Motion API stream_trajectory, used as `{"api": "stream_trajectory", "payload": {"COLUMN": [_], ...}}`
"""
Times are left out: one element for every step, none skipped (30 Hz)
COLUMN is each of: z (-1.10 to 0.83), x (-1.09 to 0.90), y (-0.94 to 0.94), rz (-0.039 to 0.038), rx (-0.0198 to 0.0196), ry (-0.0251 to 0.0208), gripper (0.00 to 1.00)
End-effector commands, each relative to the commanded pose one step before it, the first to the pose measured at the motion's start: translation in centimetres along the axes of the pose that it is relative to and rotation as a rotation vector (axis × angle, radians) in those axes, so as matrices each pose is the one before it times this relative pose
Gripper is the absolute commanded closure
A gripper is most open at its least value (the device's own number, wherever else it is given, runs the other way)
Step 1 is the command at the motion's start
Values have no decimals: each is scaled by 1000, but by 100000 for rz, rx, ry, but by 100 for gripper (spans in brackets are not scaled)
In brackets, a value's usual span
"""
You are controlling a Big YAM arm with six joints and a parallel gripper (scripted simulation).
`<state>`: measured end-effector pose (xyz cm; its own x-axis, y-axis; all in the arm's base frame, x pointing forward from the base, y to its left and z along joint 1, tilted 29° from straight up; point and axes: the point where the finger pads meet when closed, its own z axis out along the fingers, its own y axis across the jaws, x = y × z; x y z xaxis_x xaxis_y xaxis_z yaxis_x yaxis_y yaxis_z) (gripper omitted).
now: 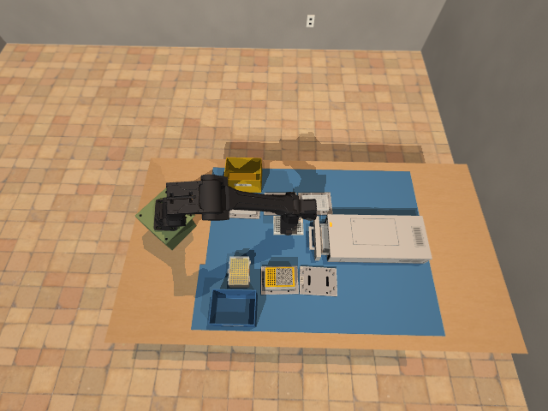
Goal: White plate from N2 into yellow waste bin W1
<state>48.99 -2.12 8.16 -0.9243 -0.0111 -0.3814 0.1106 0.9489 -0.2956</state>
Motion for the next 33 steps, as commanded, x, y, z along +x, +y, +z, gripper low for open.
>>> {"api": "stream_trajectory", "payload": {"z": [-582, 21, 54, 51, 27, 27, 38, 49, 59, 69, 79, 89, 0, 0, 293, -83, 116, 110, -3, -3, -3, -3, -3, -3, -3, -3, -3, -3, -3, 0, 0, 157, -164], "x": [270, 172, 193, 191, 176, 176, 183, 190, 197, 204, 211, 217, 0, 0, 217, 251, 236, 232, 157, 157, 157, 157, 157, 157, 157, 157, 157, 157, 157, 0, 0, 118, 202], "y": [999, 225, 235, 234, 227, 227, 230, 233, 236, 239, 242, 244, 0, 0, -298, 794, 251, 249, 216, 216, 216, 216, 216, 216, 216, 216, 216, 216, 216, 0, 0, -211, 641], "rz": [1940, -19, -50, -48, -26, -26, -37, -48, -59, -70, -81, -92, 0, 0, 962, -1187, -124, -119, -2, -2, -2, -2, -2, -2, -2, -2, -2, -2, -2, 0, 0, 881, -885], "rx": [-304, -6, 3, 4, -2, -1, 3, 8, 13, 18, 24, 30, 0, 0, 520, -433, 51, 51, 1, 1, 1, 1, 1, 1, 1, 1, 1, 0, 0, 0, 0, 385, -384], "ry": [-2188, 58, 139, 133, 74, 74, 101, 127, 153, 179, 204, 228, 0, 0, 628, -84, 297, 281, -3, -3, -3, -3, -3, -3, -3, -3, -3, -3, -3, 0, 0, 292, -298], "gripper": [100, 100, 100, 100, 100, 100, 100, 100, 100, 100, 100, 100, 100, 100, 100, 100, 100, 100, 100, 100, 100, 100, 100, 100, 100, 100, 100, 100, 100, 100, 100, 100, 100]}}
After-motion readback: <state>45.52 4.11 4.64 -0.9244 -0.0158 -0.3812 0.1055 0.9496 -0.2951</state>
